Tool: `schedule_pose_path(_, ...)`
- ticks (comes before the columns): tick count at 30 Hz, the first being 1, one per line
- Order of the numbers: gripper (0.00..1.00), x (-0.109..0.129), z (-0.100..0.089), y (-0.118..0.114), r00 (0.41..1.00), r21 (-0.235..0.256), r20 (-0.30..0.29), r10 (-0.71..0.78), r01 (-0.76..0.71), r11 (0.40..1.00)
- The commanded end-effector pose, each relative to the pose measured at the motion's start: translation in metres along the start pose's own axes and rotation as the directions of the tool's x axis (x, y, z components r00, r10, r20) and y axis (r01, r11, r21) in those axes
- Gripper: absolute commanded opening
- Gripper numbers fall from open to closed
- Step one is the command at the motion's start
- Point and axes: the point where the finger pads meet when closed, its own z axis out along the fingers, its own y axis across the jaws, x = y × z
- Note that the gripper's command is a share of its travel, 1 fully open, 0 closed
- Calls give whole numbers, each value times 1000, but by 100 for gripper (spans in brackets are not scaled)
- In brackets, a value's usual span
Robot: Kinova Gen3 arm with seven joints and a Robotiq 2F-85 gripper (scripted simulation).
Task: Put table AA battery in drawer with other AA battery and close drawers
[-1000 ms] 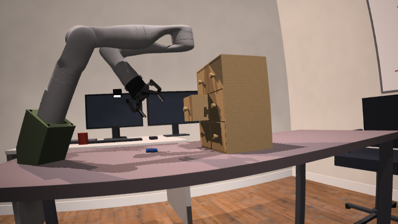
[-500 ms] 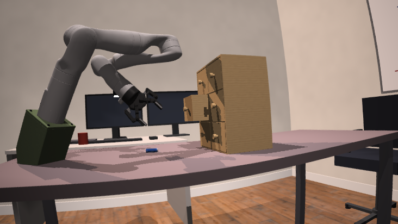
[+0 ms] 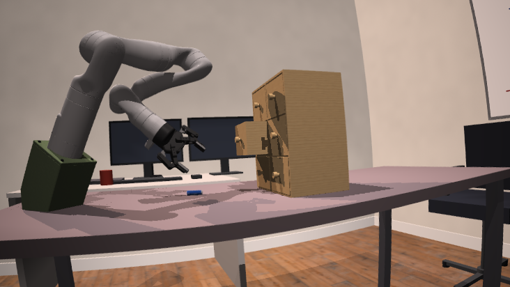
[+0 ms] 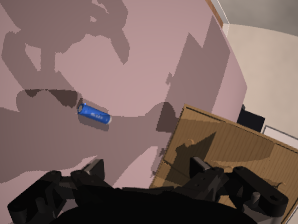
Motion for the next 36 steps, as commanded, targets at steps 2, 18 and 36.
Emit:
schedule_pose_path(2, 100, 14, -7, 6, 966, 108, -173, -190, 210, 972)
schedule_pose_path(18, 100, 21, 1, -4, 884, 25, -225, -409, 425, 905)
schedule_pose_path(36, 100, 24, 5, -9, 699, 120, -396, -595, 682, 721)
